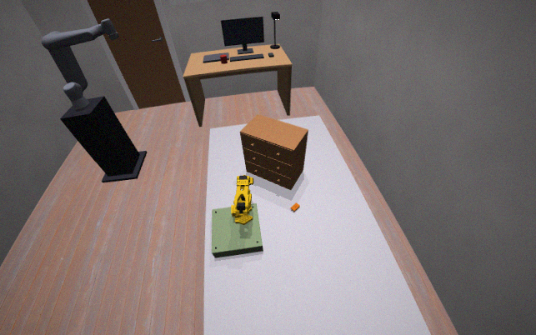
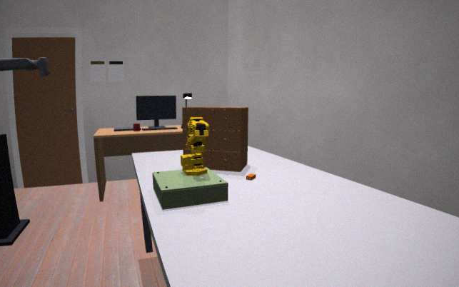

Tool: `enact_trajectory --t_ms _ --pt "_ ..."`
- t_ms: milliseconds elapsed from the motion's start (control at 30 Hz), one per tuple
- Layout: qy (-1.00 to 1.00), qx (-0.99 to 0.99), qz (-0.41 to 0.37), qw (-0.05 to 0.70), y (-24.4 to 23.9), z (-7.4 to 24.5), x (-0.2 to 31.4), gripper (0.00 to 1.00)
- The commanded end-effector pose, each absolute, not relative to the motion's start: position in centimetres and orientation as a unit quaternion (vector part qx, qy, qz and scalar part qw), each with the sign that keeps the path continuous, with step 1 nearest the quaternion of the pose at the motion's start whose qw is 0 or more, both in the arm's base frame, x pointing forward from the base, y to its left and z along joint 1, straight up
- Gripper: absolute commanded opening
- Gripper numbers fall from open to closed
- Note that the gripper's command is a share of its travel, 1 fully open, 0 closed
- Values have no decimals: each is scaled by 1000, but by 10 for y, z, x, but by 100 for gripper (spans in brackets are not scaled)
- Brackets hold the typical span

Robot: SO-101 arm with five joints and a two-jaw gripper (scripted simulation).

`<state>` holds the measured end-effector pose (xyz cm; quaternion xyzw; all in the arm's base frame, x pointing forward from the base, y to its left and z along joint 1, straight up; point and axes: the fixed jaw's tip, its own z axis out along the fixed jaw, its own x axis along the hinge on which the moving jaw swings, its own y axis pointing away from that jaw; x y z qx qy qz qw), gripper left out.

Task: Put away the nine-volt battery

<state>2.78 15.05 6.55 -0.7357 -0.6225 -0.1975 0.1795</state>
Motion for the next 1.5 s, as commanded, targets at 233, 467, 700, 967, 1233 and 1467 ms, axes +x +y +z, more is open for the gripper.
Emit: enact_trajectory --t_ms 233,467,700,967,1233,1467 --pt "-586 -768 -181 185 147 61 26 21" --pt "-515 -817 -165 199 146 61 27 21" --pt "-463 -848 -153 208 145 60 27 21" --pt "-375 -890 -133 222 144 60 27 21" --pt "-306 -916 -117 230 143 59 27 21" --pt "-224 -940 -97 239 142 59 27 21"
